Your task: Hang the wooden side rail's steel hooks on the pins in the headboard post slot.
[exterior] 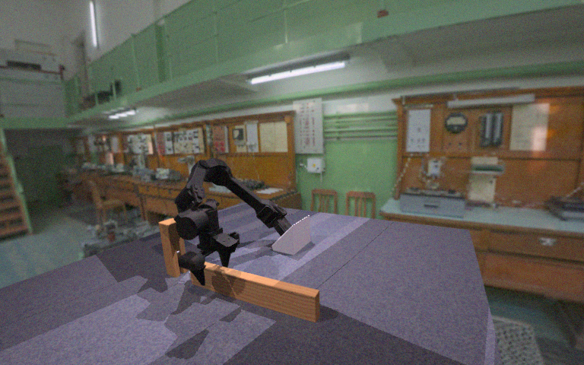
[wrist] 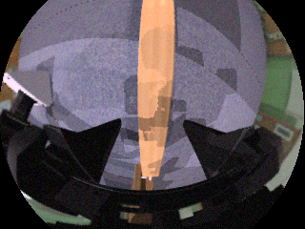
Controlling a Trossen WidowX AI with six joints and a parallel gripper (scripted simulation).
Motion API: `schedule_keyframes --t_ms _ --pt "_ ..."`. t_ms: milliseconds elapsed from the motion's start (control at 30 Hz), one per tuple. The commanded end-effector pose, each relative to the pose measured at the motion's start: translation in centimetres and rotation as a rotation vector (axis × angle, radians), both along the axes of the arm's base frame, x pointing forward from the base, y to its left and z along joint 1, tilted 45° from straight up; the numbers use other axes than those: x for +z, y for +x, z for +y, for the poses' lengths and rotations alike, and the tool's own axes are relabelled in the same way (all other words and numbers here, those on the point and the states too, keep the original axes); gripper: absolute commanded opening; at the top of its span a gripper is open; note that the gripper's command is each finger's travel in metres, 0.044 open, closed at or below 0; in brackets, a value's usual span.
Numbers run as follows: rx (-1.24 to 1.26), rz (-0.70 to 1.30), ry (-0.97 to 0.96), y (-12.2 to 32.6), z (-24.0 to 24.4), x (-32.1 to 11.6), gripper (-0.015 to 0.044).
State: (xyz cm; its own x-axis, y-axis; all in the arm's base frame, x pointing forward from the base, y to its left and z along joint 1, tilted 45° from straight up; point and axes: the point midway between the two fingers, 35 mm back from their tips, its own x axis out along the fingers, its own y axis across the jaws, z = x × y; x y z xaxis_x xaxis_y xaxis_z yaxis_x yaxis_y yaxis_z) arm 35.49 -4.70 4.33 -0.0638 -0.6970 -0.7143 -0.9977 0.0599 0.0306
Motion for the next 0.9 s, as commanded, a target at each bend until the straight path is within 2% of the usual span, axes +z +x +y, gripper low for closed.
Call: schedule_keyframes --t_ms 0,333,733,867 --pt "0.0 0.003 -0.004 -0.13 -0.59 -0.42 0.044" --pt "0.0 0.003 -0.006 -0.34 -1.55 -1.32 0.044" --pt "0.0 0.003 -0.006 -0.34 -1.55 -1.32 0.0125" --pt "0.0 0.003 -0.006 -0.34 -1.55 -1.32 0.0098"
